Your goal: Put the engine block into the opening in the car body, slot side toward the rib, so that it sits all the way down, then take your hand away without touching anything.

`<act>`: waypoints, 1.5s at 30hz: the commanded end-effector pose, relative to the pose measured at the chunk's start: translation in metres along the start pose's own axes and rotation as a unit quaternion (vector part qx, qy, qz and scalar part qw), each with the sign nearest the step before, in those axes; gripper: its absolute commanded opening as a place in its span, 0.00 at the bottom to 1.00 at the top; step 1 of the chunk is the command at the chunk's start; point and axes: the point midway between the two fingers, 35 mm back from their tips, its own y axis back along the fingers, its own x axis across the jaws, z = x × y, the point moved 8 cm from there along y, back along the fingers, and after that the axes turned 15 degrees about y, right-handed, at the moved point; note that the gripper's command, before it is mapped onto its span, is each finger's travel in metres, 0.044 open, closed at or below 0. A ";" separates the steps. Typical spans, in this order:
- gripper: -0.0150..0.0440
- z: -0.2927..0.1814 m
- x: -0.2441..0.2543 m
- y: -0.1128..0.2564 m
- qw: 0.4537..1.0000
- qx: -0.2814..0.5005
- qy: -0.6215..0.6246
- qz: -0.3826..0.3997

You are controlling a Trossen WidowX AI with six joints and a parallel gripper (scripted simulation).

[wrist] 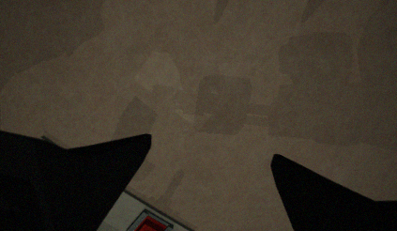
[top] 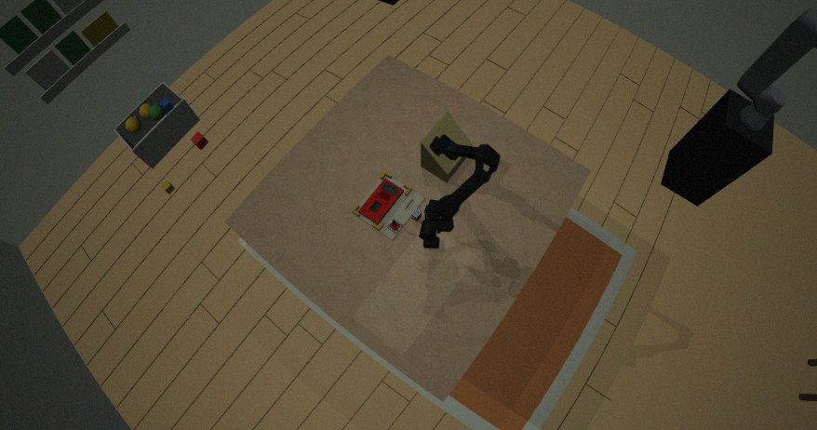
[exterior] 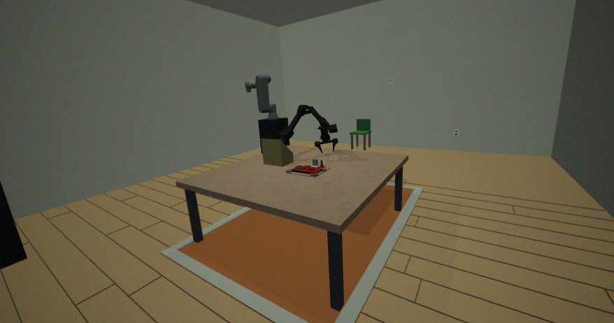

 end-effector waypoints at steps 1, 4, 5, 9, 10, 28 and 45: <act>1.00 -0.012 0.019 0.008 0.998 0.010 -0.056 0.016; 1.00 -0.022 0.036 0.017 0.994 0.017 -0.106 0.027; 1.00 -0.025 0.042 0.020 0.992 0.019 -0.123 0.031; 1.00 -0.034 0.066 0.032 0.981 0.025 -0.189 0.044; 1.00 -0.036 0.072 0.035 0.977 0.026 -0.206 0.047; 1.00 -0.046 0.109 0.011 0.953 0.027 -0.296 0.061; 1.00 -0.047 0.112 -0.019 0.953 0.027 -0.296 0.062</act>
